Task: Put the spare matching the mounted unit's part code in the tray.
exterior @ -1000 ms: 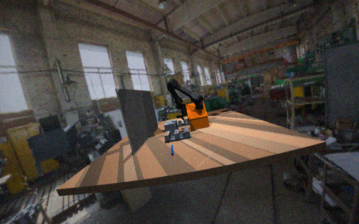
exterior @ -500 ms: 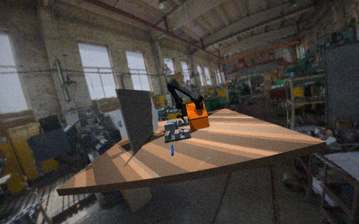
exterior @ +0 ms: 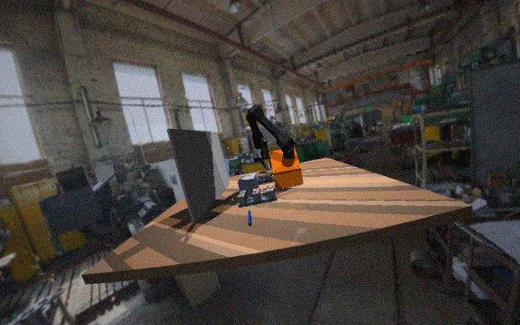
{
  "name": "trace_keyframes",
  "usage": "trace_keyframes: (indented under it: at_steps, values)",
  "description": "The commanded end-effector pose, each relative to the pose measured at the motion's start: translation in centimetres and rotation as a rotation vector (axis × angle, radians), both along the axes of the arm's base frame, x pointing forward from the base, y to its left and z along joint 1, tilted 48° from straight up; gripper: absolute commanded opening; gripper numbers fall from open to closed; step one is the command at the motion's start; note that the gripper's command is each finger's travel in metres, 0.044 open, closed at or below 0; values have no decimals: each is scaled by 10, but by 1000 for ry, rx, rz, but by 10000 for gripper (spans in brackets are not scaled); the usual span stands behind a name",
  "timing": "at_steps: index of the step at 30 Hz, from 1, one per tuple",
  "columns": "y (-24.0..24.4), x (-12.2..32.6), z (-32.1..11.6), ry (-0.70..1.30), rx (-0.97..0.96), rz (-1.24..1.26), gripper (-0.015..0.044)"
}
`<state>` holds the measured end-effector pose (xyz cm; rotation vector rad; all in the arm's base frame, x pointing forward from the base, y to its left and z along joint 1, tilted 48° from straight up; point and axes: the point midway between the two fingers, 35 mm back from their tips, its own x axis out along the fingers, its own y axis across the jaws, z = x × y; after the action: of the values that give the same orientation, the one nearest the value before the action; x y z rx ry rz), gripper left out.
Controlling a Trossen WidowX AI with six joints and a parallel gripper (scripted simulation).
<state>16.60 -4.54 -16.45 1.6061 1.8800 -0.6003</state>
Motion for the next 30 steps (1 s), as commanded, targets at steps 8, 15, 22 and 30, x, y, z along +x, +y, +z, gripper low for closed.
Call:
trace_keyframes:
  at_steps: [8, 15, 22, 30]
  values:
    - [-7, 0, 8, 4, 3, 3, 0]
    - [-45, 9, 43, 0, -4, 7, 0]
    - [-59, 10, 58, 0, -5, 9, 0]
    - [-65, 40, 54, -5, -16, 13, 0]
